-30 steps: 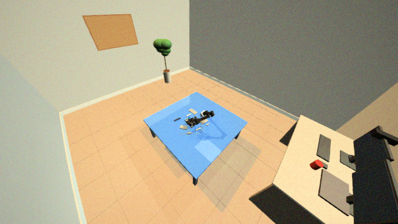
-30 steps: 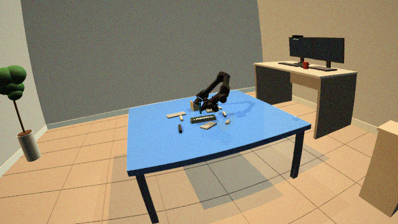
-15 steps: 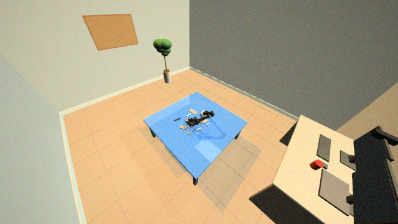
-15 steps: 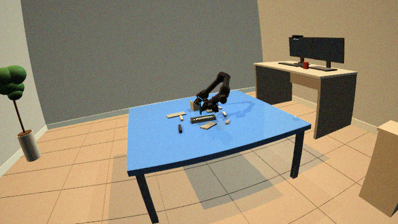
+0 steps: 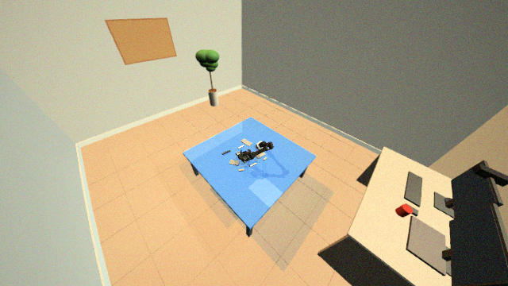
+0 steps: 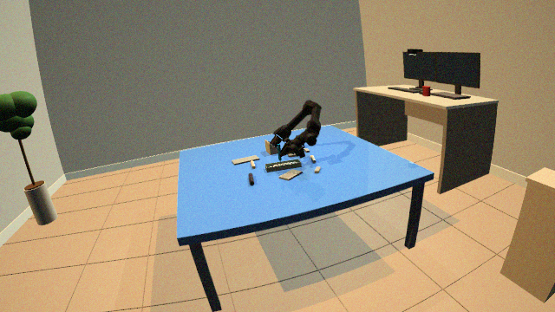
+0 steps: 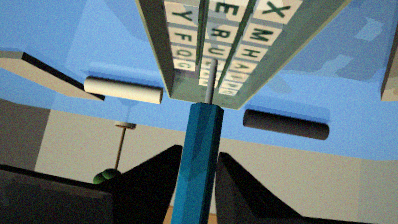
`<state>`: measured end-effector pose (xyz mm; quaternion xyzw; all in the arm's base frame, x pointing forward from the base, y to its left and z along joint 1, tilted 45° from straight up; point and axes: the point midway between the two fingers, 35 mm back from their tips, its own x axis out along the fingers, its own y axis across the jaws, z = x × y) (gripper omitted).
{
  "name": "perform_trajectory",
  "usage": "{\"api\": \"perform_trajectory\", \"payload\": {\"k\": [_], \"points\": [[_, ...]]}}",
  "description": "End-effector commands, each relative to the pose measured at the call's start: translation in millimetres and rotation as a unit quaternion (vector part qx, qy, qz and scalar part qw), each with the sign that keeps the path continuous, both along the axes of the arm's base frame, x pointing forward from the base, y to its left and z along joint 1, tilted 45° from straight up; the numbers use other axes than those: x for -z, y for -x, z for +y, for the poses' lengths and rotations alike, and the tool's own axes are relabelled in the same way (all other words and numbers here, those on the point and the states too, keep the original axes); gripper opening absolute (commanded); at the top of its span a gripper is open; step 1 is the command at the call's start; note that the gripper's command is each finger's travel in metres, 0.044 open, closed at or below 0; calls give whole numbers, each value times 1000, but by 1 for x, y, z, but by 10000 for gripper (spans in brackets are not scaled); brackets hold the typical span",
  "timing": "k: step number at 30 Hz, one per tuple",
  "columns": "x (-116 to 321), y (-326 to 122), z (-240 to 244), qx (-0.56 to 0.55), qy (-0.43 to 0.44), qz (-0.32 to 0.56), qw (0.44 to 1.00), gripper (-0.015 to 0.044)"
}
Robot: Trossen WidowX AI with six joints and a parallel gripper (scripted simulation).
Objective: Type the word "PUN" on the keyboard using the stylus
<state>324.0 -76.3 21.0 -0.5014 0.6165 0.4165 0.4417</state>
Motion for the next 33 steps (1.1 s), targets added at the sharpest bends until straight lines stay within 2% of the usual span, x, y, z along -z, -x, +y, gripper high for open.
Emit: {"api": "perform_trajectory", "payload": {"k": [1, 33], "points": [[1, 0, 2, 2, -2, -1, 1000, 81], [5, -1, 5, 2, -2, -1, 1000, 81]]}}
